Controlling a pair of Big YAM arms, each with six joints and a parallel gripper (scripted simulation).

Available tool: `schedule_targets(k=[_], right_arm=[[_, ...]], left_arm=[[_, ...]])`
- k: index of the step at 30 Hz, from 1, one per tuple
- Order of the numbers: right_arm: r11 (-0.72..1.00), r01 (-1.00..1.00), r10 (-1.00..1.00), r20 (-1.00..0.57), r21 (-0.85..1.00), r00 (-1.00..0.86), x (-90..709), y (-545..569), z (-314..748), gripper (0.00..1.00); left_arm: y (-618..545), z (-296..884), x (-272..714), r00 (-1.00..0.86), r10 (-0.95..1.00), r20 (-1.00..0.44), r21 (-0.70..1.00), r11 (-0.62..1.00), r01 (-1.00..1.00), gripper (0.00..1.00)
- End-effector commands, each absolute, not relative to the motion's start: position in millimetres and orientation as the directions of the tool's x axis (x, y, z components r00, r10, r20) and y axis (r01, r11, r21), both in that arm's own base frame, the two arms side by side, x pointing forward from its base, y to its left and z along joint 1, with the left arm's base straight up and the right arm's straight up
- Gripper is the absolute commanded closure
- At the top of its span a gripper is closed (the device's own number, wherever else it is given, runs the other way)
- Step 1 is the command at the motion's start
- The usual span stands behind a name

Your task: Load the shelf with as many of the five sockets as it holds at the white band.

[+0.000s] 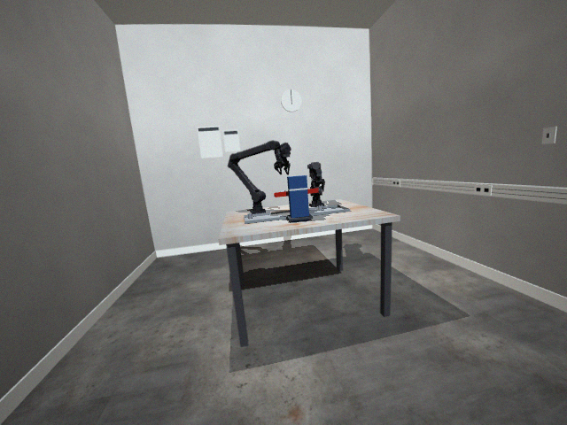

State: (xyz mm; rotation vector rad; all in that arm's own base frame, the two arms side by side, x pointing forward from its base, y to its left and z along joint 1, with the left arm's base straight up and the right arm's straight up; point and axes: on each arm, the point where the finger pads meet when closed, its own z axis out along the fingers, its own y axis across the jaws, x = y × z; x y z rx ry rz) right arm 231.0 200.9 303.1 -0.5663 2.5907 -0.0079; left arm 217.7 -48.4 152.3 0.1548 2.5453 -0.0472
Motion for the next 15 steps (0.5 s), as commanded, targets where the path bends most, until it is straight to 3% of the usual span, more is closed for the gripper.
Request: schedule_targets(k=[1, 11, 15], right_arm=[[0.758, -0.622, -0.620, -0.514, -0.196, -0.593, 223, 216, 323, 0.35], [0.343, -0.831, -0.848, -0.524, -0.438, -0.074, 196, 239, 357, 0.35], [0.253, -0.839, -0.862, -0.507, -0.481, 0.030, 191, 243, 361, 0.35]], left_arm=[[-54, 175, 231, -0.788, 0.092, -0.609, -0.010, 0.992, 0.124, 0.35], [-54, 175, 231, -0.788, 0.092, -0.609, -0.010, 0.992, 0.124, 0.35], [-54, 175, 231, -0.788, 0.092, -0.609, -0.010, 0.992, 0.124, 0.35]])
